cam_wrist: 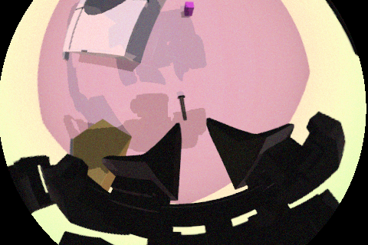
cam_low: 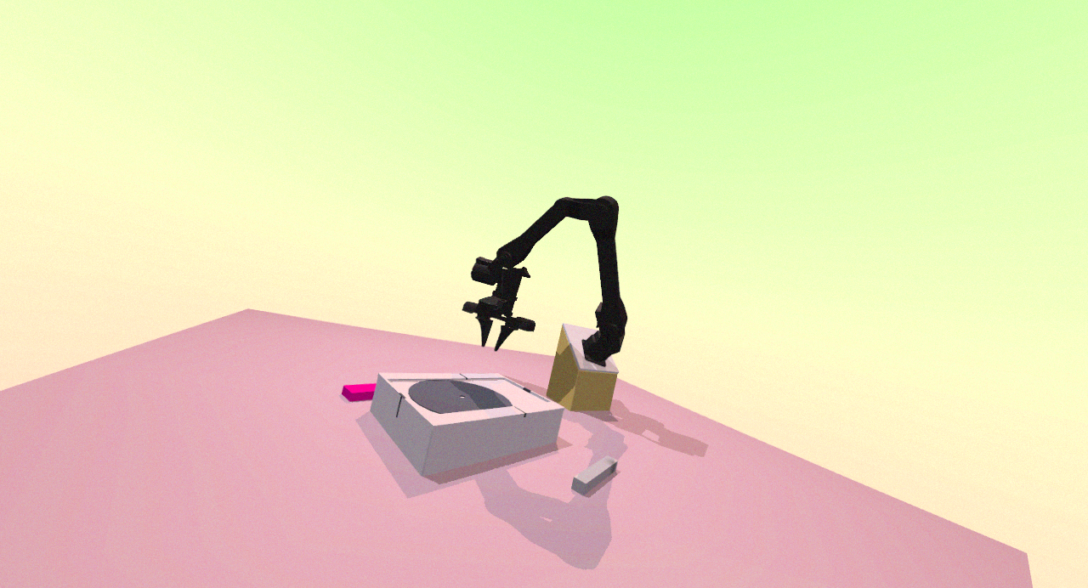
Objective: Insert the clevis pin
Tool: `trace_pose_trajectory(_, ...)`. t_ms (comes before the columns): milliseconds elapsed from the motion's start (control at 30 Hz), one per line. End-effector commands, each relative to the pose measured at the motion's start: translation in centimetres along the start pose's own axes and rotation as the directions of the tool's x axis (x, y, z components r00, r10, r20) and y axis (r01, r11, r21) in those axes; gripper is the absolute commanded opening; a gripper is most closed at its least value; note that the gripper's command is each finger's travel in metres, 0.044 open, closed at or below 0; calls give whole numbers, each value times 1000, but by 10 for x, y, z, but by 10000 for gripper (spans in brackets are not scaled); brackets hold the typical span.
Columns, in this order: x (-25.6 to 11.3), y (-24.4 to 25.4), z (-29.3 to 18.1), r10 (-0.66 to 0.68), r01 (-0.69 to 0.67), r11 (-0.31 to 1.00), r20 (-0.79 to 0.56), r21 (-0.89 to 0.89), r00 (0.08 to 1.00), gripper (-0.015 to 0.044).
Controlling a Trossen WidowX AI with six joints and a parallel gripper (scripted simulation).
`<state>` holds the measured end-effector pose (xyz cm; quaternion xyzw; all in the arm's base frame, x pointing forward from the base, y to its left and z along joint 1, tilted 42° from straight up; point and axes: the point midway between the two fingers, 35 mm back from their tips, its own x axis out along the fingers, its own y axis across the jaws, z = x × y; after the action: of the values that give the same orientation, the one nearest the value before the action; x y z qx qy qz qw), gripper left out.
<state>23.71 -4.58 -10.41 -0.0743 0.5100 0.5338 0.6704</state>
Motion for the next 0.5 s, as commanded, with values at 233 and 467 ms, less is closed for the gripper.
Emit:
trace_pose_trajectory(233,15,4,-2,55,-55,998,-26,9,998,160)
trace_pose_trajectory(467,23,5,-1,55,-55,998,-25,9,998,160)
